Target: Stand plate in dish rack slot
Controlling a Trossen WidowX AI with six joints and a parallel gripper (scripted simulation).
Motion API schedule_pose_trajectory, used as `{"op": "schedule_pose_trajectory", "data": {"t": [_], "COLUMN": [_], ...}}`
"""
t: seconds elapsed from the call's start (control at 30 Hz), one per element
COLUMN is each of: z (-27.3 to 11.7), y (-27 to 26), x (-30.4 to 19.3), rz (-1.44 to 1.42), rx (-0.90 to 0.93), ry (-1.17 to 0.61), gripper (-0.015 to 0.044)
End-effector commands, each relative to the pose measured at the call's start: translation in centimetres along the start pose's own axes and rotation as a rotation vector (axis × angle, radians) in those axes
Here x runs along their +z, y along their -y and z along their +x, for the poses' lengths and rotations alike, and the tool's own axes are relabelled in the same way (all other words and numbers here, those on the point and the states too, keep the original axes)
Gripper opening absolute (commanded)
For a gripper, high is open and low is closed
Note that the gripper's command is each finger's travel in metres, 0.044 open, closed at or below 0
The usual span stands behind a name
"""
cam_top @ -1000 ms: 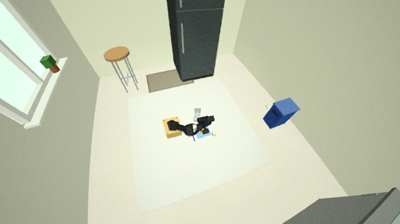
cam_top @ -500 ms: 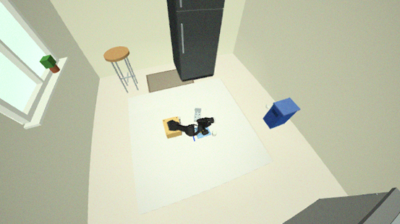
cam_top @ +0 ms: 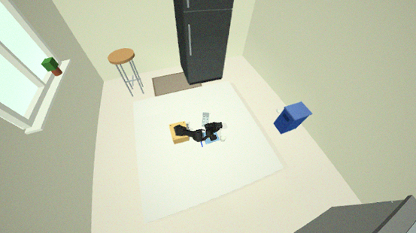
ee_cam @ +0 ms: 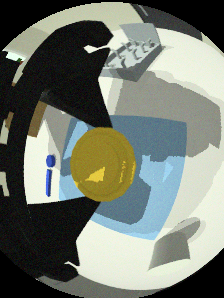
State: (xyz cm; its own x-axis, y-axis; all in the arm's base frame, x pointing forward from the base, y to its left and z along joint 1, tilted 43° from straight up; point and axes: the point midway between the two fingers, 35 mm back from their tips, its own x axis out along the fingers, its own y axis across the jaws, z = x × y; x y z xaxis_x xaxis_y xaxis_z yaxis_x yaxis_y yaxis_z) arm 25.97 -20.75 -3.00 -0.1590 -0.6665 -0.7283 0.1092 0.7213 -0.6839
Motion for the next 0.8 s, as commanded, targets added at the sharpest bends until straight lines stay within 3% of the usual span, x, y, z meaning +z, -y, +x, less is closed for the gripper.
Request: {"op": "schedule_pose_trajectory", "data": {"t": [0.0, 0.13, 0.43, 0.77], "z": [0.0, -0.3, -5.1, -10.9], "y": [0.0, -0.1, -0.5, -0.7], "x": [0.0, 0.1, 1.3, 1.5], "rz": [-0.002, -0.001, -0.001, -0.002], "rx": [0.000, 0.002, 0.017, 0.021], "ry": [0.002, 0.002, 0.006, 0.005], "gripper": [0.0323, 0.0238, 0.0002, 0.0000]}}
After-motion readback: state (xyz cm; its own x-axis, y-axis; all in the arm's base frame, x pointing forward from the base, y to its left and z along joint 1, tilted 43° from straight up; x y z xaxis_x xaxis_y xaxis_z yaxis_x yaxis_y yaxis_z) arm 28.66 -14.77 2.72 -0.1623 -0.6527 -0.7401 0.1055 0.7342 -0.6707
